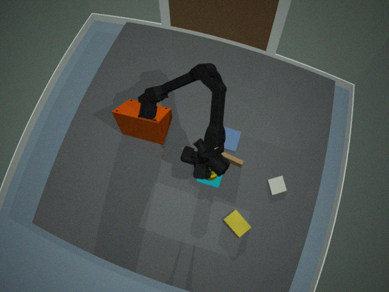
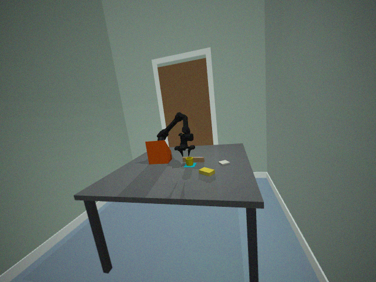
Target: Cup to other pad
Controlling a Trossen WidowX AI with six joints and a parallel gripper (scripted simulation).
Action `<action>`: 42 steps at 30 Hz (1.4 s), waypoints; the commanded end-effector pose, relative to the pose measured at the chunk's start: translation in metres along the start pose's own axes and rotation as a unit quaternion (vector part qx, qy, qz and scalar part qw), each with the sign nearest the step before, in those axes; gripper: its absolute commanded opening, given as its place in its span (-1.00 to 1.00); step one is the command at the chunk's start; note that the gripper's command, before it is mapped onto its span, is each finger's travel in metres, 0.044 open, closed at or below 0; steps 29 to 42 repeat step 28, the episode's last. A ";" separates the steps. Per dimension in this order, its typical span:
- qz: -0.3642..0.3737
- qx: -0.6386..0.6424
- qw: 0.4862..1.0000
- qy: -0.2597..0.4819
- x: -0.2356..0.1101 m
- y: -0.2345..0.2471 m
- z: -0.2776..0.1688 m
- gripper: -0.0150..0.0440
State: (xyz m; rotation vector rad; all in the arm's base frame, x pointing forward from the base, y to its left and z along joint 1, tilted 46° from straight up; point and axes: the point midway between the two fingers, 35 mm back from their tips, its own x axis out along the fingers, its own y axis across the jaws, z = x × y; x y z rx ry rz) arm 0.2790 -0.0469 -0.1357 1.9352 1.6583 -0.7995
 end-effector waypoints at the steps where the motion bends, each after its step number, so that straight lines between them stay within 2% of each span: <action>1: 0.000 0.001 1.000 0.000 0.001 0.000 0.000 0.72; 4: 0.000 0.001 1.000 -0.001 -0.004 0.000 0.001 0.98; 5: 0.000 0.001 1.000 -0.001 -0.008 0.001 0.001 1.00; 16: 0.001 -0.002 1.000 -0.004 -0.063 -0.003 0.001 1.00; 42: 0.003 0.002 1.000 -0.002 -0.060 -0.003 0.002 1.00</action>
